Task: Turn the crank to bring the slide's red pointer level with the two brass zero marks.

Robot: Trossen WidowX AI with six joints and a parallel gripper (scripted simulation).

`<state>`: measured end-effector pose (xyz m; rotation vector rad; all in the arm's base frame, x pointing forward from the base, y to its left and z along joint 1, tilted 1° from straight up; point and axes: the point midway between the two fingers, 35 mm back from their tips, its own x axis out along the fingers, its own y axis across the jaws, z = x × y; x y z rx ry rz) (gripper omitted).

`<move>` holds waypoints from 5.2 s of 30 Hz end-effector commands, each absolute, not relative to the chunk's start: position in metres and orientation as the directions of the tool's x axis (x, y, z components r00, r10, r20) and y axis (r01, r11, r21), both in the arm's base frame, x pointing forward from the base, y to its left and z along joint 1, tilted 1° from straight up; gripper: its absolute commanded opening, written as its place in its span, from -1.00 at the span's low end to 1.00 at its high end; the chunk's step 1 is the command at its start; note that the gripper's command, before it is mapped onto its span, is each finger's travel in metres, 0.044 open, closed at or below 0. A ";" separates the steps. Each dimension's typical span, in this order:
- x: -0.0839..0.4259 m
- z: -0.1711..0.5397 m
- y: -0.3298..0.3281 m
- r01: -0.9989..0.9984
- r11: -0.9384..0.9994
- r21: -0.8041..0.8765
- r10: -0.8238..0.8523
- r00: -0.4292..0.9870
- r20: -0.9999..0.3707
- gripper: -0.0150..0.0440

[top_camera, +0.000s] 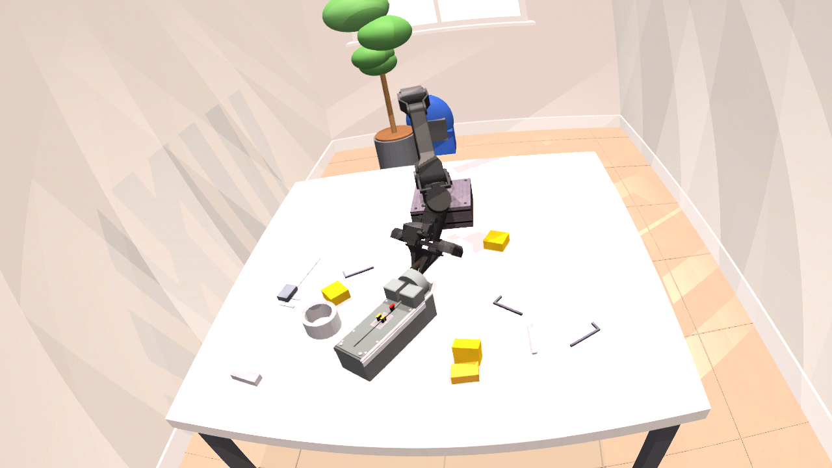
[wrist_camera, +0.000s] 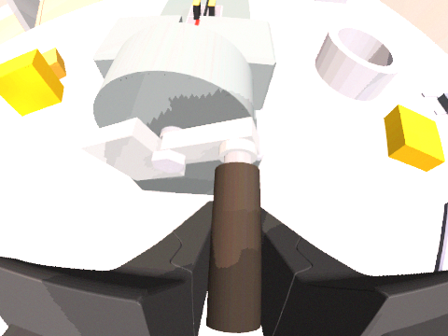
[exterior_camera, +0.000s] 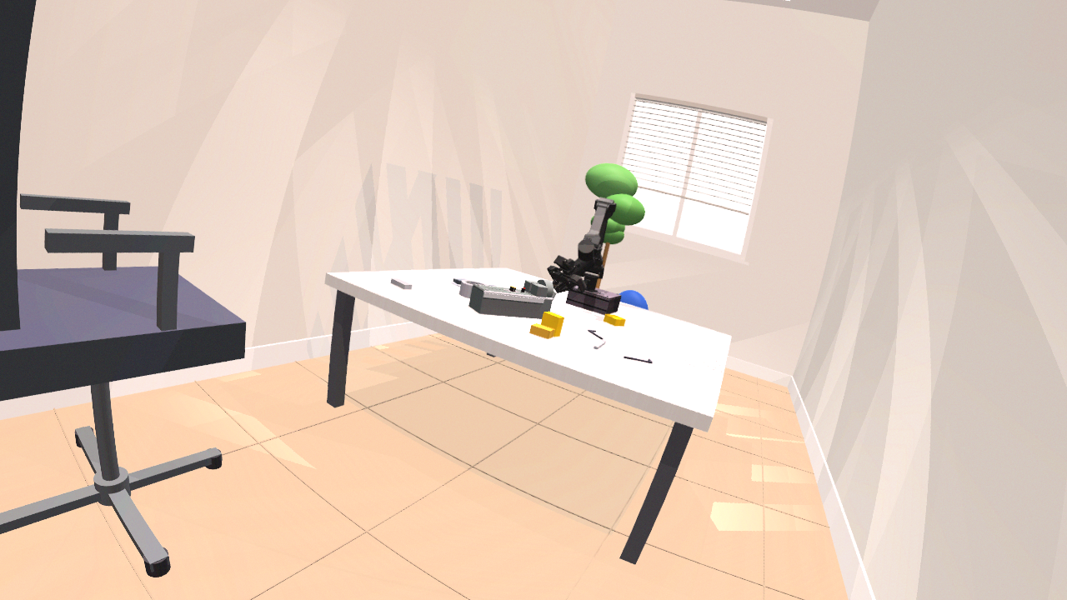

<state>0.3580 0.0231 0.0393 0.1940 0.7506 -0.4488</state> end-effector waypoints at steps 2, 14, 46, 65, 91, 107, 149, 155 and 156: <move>0.359 0.049 0.027 0.460 0.888 0.016 -0.326 0.653 -0.684 -0.49; 0.362 0.054 0.032 0.460 0.888 0.016 -0.326 0.653 -0.684 -0.49; 0.365 0.059 0.038 0.460 0.888 0.017 -0.326 0.653 -0.684 -0.49; 0.366 0.060 0.040 0.460 0.888 0.017 -0.325 0.653 -0.684 -0.49; 0.367 0.060 0.042 0.460 0.888 0.018 -0.325 0.653 -0.684 -0.49; 0.367 0.060 0.043 0.460 0.888 0.018 -0.325 0.653 -0.684 -0.49; 0.368 0.060 0.045 0.460 0.888 0.018 -0.325 0.653 -0.684 -0.49; 0.368 0.060 0.045 0.460 0.888 0.018 -0.325 0.653 -0.684 -0.49; 0.368 0.060 0.045 0.460 0.888 0.018 -0.325 0.653 -0.684 -0.49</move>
